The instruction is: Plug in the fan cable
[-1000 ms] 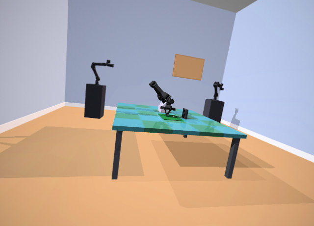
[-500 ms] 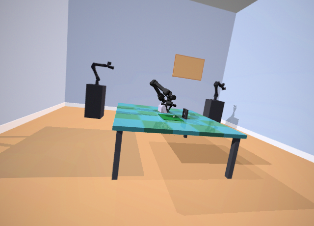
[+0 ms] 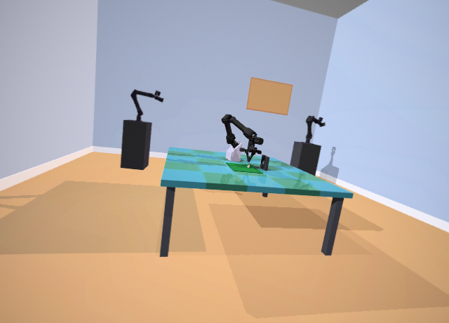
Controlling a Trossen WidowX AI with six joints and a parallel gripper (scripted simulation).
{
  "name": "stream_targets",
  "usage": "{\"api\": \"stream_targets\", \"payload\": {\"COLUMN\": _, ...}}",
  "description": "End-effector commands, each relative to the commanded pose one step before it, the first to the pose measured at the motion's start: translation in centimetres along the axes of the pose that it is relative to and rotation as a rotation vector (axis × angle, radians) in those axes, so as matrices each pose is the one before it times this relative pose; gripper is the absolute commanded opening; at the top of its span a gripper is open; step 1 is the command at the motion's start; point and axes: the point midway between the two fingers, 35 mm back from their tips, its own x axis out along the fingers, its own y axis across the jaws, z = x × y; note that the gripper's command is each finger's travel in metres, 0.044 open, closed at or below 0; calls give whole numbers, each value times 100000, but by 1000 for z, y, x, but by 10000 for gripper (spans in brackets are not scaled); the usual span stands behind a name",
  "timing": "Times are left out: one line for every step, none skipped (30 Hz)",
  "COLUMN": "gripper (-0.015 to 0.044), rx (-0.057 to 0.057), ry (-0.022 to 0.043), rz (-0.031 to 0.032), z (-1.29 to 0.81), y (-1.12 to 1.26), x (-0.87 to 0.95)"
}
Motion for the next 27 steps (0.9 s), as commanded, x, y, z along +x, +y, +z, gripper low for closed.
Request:
{"api": "stream_targets", "payload": {"gripper": 0, "rx": 1013, "ry": -146, "rz": 391, "z": 107, "y": 319, "x": 1}}
{"api": "stream_targets", "payload": {"gripper": 0, "rx": 0, "ry": 0, "rz": 0, "z": 0, "y": 0, "x": 0}}
{"api": "stream_targets", "payload": {"gripper": 0, "rx": 0, "ry": 0, "rz": 0, "z": 0, "y": 0, "x": 0}}
{"api": "stream_targets", "payload": {"gripper": 0, "rx": 0, "ry": 0, "rz": 0, "z": 0, "y": 0, "x": 0}}
{"api": "stream_targets", "payload": {"gripper": 0, "rx": 0, "ry": 0, "rz": 0, "z": 0, "y": 0, "x": 0}}
{"api": "stream_targets", "payload": {"gripper": 0, "rx": 0, "ry": 0, "rz": 0, "z": 0, "y": 0, "x": 0}}
{"api": "stream_targets", "payload": {"gripper": 0, "rx": 0, "ry": 0, "rz": 0, "z": 0, "y": 0, "x": 0}}
{"api": "stream_targets", "payload": {"gripper": 0, "rx": 0, "ry": 0, "rz": 0, "z": 0, "y": 0, "x": 0}}
{"api": "stream_targets", "payload": {"gripper": 0, "rx": 0, "ry": 0, "rz": 0, "z": 0, "y": 0, "x": 0}}
{"api": "stream_targets", "payload": {"gripper": 0, "rx": 113, "ry": -4, "rz": 3, "z": 125, "y": 16, "x": -57}}
{"api": "stream_targets", "payload": {"gripper": 0, "rx": 248, "ry": -9, "rz": 6, "z": 274, "y": 33, "x": -127}}
{"api": "stream_targets", "payload": {"gripper": 0, "rx": 108, "ry": -4, "rz": 3, "z": 118, "y": 14, "x": -55}}
{"api": "stream_targets", "payload": {"gripper": 0, "rx": 39, "ry": -1, "rz": 1, "z": 43, "y": 5, "x": -20}}
{"api": "stream_targets", "payload": {"gripper": 0, "rx": 0, "ry": 0, "rz": 0, "z": 0, "y": 0, "x": 0}}
{"api": "stream_targets", "payload": {"gripper": 0, "rx": 0, "ry": 0, "rz": 0, "z": 0, "y": 0, "x": 0}}
{"api": "stream_targets", "payload": {"gripper": 0, "rx": 0, "ry": 0, "rz": 0, "z": 0, "y": 0, "x": 0}}
{"api": "stream_targets", "payload": {"gripper": 0, "rx": 0, "ry": 0, "rz": 0, "z": 0, "y": 0, "x": 0}}
{"api": "stream_targets", "payload": {"gripper": 0, "rx": 0, "ry": 0, "rz": 0, "z": 0, "y": 0, "x": 0}}
{"api": "stream_targets", "payload": {"gripper": 0, "rx": 0, "ry": 0, "rz": 0, "z": 0, "y": 0, "x": 0}}
{"api": "stream_targets", "payload": {"gripper": 0, "rx": 0, "ry": 0, "rz": 0, "z": 0, "y": 0, "x": 0}}
{"api": "stream_targets", "payload": {"gripper": 0, "rx": -6, "ry": -3, "rz": -2, "z": 83, "y": -13, "x": 3}}
{"api": "stream_targets", "payload": {"gripper": 0, "rx": -6, "ry": -3, "rz": -2, "z": 83, "y": -14, "x": 3}}
{"api": "stream_targets", "payload": {"gripper": 0, "rx": 0, "ry": 0, "rz": 0, "z": 0, "y": 0, "x": 0}}
{"api": "stream_targets", "payload": {"gripper": 0, "rx": 0, "ry": 0, "rz": 0, "z": 0, "y": 0, "x": 0}}
{"api": "stream_targets", "payload": {"gripper": 0, "rx": 0, "ry": 0, "rz": 0, "z": 0, "y": 0, "x": 0}}
{"api": "stream_targets", "payload": {"gripper": 0, "rx": 0, "ry": 0, "rz": 0, "z": 0, "y": 0, "x": 0}}
{"api": "stream_targets", "payload": {"gripper": 0, "rx": 0, "ry": 0, "rz": 0, "z": 0, "y": 0, "x": 0}}
